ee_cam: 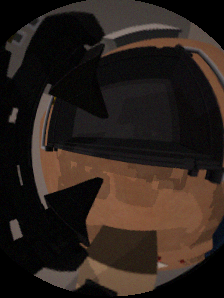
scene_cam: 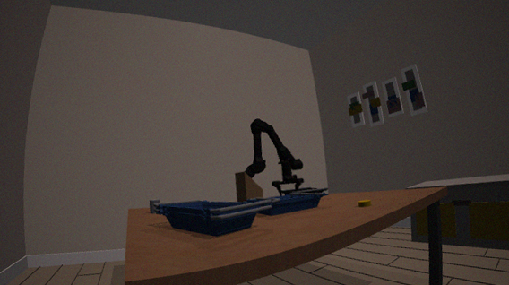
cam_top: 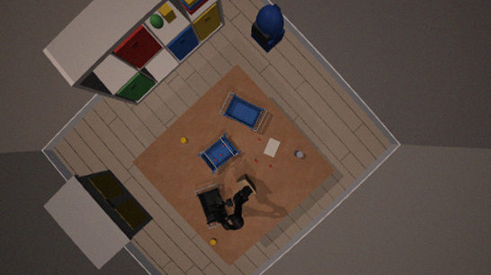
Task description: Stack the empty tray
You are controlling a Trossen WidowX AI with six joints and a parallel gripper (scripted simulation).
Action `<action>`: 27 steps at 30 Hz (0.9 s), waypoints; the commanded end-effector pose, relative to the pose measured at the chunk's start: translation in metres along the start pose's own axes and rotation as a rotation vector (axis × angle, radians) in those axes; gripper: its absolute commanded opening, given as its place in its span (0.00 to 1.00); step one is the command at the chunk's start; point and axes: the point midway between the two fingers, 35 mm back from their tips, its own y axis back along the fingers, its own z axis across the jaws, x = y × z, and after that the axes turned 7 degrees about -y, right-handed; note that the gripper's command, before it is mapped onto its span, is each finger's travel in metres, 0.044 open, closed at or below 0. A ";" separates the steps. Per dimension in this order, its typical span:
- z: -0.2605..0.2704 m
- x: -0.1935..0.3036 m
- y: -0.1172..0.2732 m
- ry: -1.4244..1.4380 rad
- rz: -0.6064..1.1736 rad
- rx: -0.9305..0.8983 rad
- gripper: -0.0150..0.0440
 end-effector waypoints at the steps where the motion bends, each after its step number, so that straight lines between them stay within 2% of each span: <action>1: -0.004 -0.001 -0.012 -0.003 -0.005 0.008 1.00; 8: -0.005 -0.002 -0.020 -0.003 -0.005 0.008 1.00; 22: -0.005 -0.002 -0.020 -0.003 -0.005 0.008 0.65; 27: -0.005 -0.002 -0.020 -0.003 -0.005 0.008 0.60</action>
